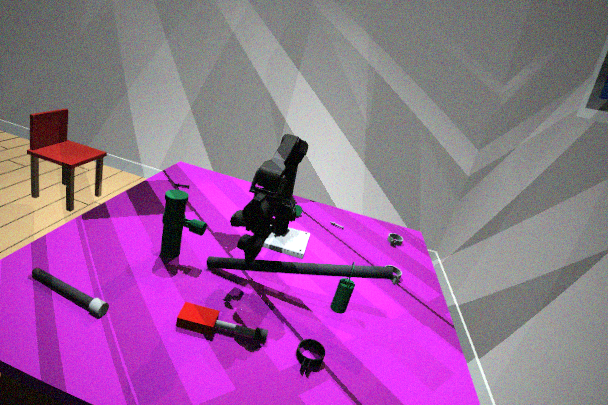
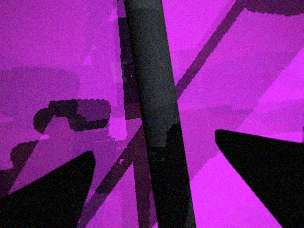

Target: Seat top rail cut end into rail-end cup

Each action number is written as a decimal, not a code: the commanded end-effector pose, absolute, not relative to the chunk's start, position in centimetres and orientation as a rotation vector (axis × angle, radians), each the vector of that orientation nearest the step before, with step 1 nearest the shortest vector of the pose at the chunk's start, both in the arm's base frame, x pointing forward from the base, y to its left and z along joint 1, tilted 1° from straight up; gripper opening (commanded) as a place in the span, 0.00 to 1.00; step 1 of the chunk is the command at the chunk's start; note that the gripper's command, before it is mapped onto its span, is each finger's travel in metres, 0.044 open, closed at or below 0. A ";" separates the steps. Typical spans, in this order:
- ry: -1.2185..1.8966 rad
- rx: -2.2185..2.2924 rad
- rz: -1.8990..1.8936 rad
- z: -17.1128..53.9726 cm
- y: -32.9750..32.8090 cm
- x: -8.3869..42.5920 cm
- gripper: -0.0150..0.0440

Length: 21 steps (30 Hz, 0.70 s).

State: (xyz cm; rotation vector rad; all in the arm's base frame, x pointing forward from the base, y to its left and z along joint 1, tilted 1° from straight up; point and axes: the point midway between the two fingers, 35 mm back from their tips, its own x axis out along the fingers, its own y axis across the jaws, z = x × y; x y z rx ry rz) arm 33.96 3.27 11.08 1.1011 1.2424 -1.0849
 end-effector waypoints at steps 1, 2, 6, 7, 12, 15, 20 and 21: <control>1.245 1.105 -1.089 10.5 3.3 34.0 1.00; 1.245 1.105 -1.089 10.3 3.3 34.0 1.00; 1.245 1.105 -1.089 9.7 3.3 34.1 1.00; 1.245 1.105 -1.089 9.5 3.3 34.1 1.00; 1.245 1.105 -1.089 8.7 3.3 34.1 1.00; 1.245 1.105 -1.089 8.2 3.3 34.2 1.00; 1.245 1.105 -1.089 7.4 3.3 34.2 1.00; 1.245 1.105 -1.089 7.2 3.3 34.2 1.00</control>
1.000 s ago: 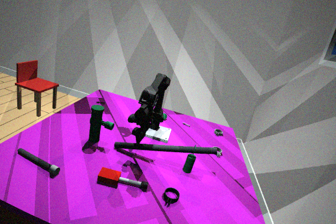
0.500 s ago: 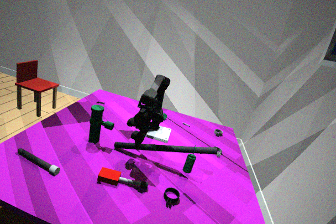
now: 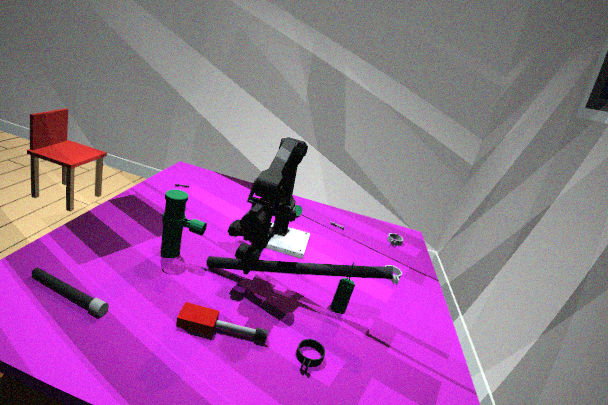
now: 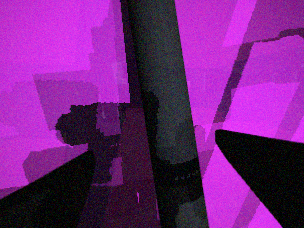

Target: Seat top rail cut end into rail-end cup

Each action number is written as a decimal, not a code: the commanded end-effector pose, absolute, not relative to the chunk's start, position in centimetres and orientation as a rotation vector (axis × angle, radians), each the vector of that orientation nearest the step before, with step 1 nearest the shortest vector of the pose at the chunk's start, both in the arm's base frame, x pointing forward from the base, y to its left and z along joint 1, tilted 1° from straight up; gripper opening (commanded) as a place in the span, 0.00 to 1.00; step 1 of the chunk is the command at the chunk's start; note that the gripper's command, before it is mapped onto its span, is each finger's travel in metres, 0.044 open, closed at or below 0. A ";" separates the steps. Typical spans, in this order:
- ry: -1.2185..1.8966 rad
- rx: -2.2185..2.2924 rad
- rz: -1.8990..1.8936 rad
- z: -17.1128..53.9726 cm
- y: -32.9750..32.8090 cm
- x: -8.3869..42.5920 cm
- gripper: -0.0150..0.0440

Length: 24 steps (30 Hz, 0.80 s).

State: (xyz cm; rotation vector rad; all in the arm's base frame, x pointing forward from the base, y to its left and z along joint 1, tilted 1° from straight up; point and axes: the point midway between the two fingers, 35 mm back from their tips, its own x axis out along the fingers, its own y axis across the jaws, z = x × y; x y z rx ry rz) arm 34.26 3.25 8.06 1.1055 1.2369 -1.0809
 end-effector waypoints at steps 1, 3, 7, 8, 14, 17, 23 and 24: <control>1.245 1.105 -1.089 7.1 3.3 34.2 1.00; 1.245 1.105 -1.089 6.8 3.3 34.2 1.00; 1.245 1.105 -1.089 6.1 3.3 34.2 1.00; 1.245 1.105 -1.089 5.9 3.3 34.1 1.00; 1.245 1.105 -1.089 5.0 3.2 34.1 1.00; 1.245 1.105 -1.089 4.9 3.2 34.1 1.00; 1.245 1.105 -1.089 4.9 3.2 34.1 0.73; 1.245 1.105 -1.089 4.9 3.2 34.1 0.69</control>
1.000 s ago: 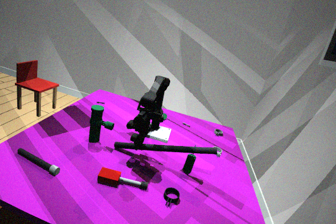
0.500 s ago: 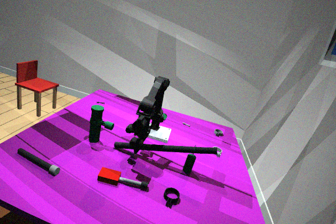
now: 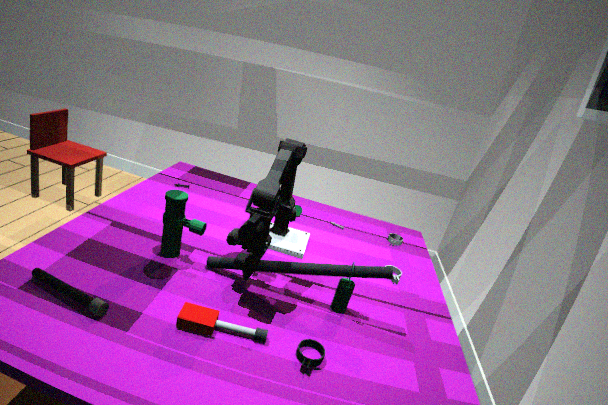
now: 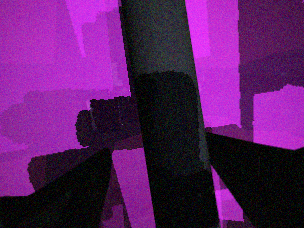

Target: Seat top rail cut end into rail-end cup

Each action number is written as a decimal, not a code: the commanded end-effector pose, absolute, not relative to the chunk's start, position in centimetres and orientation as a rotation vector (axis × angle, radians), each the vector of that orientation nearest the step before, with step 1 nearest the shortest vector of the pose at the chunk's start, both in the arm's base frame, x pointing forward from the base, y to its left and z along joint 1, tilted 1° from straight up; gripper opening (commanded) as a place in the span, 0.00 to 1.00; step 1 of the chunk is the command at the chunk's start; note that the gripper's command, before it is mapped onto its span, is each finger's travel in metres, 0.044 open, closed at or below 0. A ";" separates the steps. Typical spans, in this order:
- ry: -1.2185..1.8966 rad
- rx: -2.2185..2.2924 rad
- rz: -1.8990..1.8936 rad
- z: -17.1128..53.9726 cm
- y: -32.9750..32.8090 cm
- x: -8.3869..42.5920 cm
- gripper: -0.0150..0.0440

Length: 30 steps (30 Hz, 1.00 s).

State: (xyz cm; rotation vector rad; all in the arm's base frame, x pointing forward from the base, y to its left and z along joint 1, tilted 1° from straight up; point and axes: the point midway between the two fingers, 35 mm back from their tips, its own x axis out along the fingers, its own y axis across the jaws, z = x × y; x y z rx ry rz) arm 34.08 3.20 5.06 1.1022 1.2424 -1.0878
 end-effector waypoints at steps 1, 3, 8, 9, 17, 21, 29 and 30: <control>1.245 1.105 -1.089 4.9 3.2 34.1 0.64; 1.245 1.105 -1.089 4.9 3.2 34.1 0.62; 1.245 1.105 -1.089 4.9 3.2 34.1 0.56; 1.245 1.105 -1.089 4.9 3.2 34.1 0.55; 1.245 1.105 -1.089 4.9 3.2 34.1 0.46; 1.245 1.105 -1.089 5.4 3.2 34.0 0.29; 1.176 1.049 -1.138 7.9 2.8 33.8 0.25; 1.160 1.037 -1.148 8.4 2.8 33.8 0.25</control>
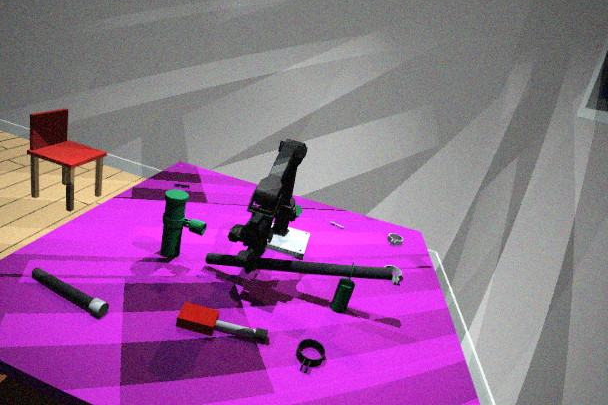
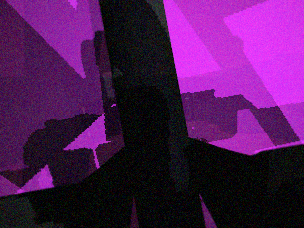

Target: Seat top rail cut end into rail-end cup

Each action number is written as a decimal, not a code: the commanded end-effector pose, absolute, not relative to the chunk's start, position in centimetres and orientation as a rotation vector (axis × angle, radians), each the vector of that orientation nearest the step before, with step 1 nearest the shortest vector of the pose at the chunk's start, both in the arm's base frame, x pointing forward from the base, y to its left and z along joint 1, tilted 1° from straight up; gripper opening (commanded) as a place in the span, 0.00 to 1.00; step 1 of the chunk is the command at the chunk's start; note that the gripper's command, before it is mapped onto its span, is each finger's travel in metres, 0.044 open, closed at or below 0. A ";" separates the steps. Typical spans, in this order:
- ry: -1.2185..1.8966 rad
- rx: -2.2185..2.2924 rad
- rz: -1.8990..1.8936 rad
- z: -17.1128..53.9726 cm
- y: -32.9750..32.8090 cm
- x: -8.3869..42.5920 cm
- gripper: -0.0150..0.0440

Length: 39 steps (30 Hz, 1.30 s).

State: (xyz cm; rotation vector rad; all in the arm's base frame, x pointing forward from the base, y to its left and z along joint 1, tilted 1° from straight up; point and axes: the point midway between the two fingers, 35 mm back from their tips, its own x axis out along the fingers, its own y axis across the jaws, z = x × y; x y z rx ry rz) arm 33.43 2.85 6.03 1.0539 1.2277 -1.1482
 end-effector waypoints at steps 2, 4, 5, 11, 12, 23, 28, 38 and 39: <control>1.127 1.012 -1.167 9.6 2.6 33.7 0.25; 1.092 0.987 -1.184 10.8 2.5 33.5 0.25; 1.074 0.975 -1.193 11.4 2.4 33.4 0.25; 1.049 0.958 -1.204 12.3 2.2 33.2 0.25; 1.049 0.958 -1.204 12.3 2.2 33.2 0.25; 1.072 0.953 -1.211 11.6 2.4 33.1 0.25; 1.072 0.953 -1.211 11.6 2.4 33.1 0.25; 1.072 0.953 -1.211 12.0 2.3 33.2 0.25; 1.071 0.953 -1.211 12.1 2.3 33.2 0.25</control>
